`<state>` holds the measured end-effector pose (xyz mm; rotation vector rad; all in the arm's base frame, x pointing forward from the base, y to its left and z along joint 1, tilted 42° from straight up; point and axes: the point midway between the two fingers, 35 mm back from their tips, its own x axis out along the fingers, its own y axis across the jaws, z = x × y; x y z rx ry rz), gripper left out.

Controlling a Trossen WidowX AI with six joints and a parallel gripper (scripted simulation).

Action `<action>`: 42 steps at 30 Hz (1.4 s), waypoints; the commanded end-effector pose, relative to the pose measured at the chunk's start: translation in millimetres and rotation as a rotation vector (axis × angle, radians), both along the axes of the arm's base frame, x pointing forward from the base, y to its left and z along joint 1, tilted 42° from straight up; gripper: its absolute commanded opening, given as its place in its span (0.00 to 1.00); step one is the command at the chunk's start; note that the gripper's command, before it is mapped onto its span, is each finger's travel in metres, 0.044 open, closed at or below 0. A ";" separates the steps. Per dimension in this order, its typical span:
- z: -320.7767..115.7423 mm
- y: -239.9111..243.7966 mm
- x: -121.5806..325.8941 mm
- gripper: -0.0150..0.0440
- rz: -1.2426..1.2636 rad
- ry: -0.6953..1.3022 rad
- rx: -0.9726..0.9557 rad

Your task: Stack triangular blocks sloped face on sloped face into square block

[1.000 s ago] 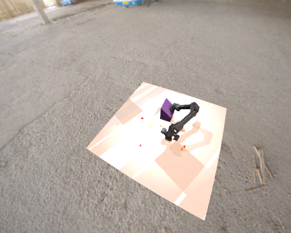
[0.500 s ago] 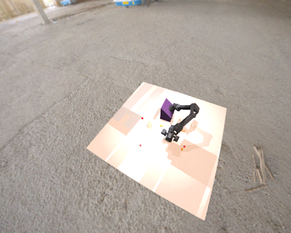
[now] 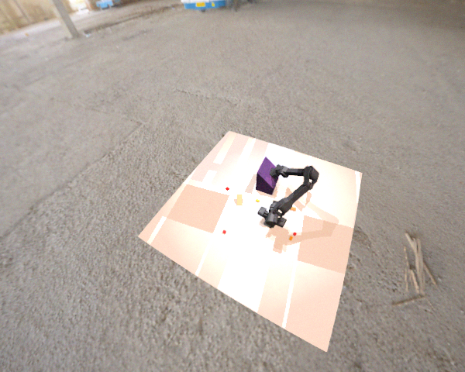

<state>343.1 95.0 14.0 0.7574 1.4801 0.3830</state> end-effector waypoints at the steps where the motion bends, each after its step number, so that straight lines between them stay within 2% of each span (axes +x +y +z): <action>1: -1.7 1.4 -0.7 0.69 0.000 0.007 0.004; 4: -1.7 1.4 -0.7 0.56 0.000 0.007 0.004; 10: -1.7 1.4 -0.7 0.49 0.000 0.007 0.004; 15: 0.4 -0.6 -0.7 0.26 0.000 0.006 0.003; 22: 21.0 -18.9 -2.5 0.25 0.000 0.002 0.001; 35: 19.3 -19.5 -1.8 0.25 0.018 -0.016 -0.005; 42: 19.2 -19.5 -1.8 0.25 0.130 -0.115 -0.018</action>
